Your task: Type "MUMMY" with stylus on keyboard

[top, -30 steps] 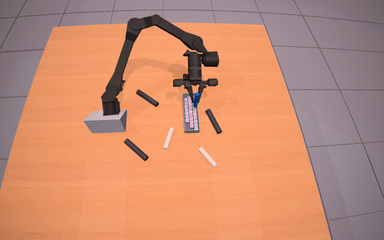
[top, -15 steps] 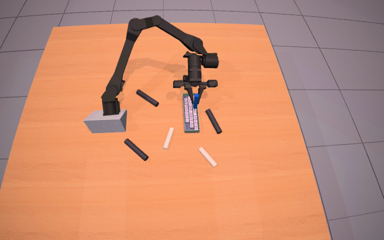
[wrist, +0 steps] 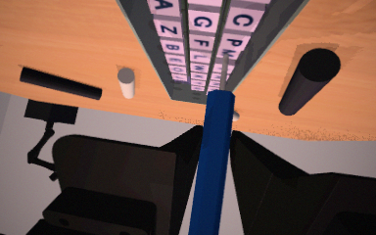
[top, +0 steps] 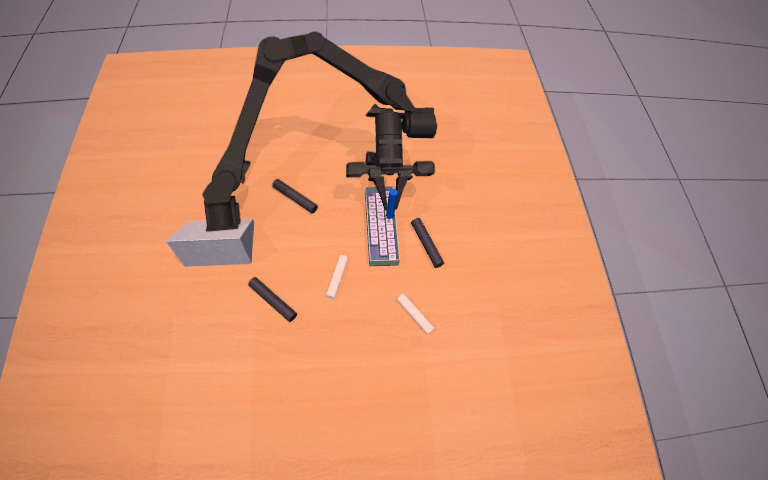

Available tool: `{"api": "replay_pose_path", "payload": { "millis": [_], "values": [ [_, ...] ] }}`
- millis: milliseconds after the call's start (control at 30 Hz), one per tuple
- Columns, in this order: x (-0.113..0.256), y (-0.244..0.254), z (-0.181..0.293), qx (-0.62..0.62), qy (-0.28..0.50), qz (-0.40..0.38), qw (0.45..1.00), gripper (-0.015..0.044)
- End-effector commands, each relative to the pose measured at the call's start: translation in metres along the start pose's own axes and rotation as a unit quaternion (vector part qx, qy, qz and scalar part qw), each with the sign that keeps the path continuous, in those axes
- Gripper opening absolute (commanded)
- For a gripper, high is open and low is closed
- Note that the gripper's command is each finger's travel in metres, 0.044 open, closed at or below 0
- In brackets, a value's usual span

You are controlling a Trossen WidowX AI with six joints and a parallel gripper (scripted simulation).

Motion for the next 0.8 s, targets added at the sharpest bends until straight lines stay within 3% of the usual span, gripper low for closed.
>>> {"api": "replay_pose_path", "payload": {
  "millis": [0,667,767],
  "values": [
    [0.0,0.0,0.0,-0.002,-0.001,0.0,1.0,0.0081],
    [0.016,-0.001,0.031,-0.005,-0.002,-0.001,1.0,0.0085],
    [0.016,-0.001,0.031,-0.005,-0.002,-0.001,1.0,0.0065]
  ]
}}
Point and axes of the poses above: the point midway between the two fingers, 35 mm back from their tips, its own x axis back along the fingers, its own y axis across the jaws, z = x × y, the point moved 10 cm from there along x, back along the fingers, and after that the axes turned 2 degrees about -x, right-handed, at the moved point
